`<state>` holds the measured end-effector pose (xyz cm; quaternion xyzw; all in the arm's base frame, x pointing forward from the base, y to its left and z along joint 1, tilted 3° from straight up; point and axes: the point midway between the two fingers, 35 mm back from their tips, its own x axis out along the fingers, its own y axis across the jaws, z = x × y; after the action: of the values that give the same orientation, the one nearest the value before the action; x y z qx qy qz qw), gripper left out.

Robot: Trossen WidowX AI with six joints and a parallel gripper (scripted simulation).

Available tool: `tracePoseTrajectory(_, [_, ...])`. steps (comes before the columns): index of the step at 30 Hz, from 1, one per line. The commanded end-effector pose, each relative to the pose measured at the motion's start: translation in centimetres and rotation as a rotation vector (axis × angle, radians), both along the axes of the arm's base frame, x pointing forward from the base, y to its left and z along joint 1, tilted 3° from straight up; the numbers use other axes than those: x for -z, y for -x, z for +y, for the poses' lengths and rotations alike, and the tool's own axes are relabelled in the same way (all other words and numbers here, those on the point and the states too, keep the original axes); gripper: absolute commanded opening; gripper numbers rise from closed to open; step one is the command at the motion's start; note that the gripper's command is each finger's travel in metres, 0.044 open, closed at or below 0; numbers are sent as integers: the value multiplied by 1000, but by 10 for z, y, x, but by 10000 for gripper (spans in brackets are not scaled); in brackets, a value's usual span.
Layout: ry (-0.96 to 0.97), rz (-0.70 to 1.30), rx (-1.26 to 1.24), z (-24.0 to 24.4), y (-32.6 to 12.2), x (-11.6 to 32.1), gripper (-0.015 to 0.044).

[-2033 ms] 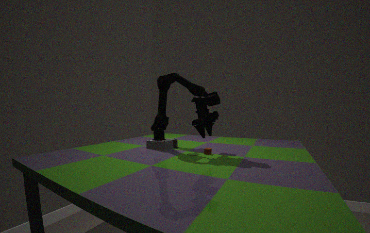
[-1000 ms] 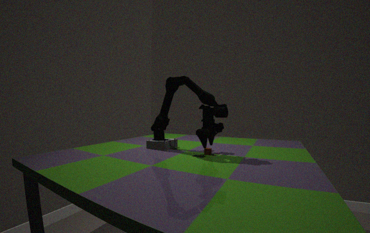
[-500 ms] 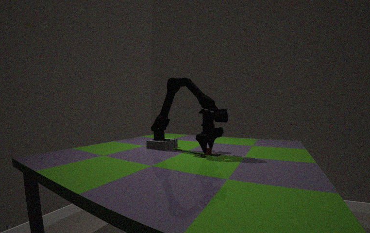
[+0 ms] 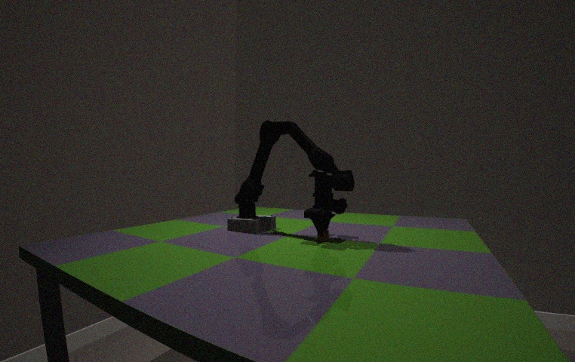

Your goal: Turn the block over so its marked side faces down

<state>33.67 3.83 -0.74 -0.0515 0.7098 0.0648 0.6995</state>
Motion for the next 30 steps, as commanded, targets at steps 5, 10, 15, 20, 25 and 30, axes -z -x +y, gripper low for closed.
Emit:
tracePoseTrajectory(5, [2, -1, 1, 0, 0, 1, 65])
tracePoseTrajectory(10, [2, -1, 1, 0, 0, 1, 32])
tracePoseTrajectory(15, [2, -1, 1, -1, -1, -18, 0])
tracePoseTrajectory(20, [2, -1, 1, -1, -1, -30, 0])
tracePoseTrajectory(25, [-7, -54, 3, -1, -2, -27, 0])
tracePoseTrajectory(30, [-21, -132, 5, -1, -2, -23, 0])
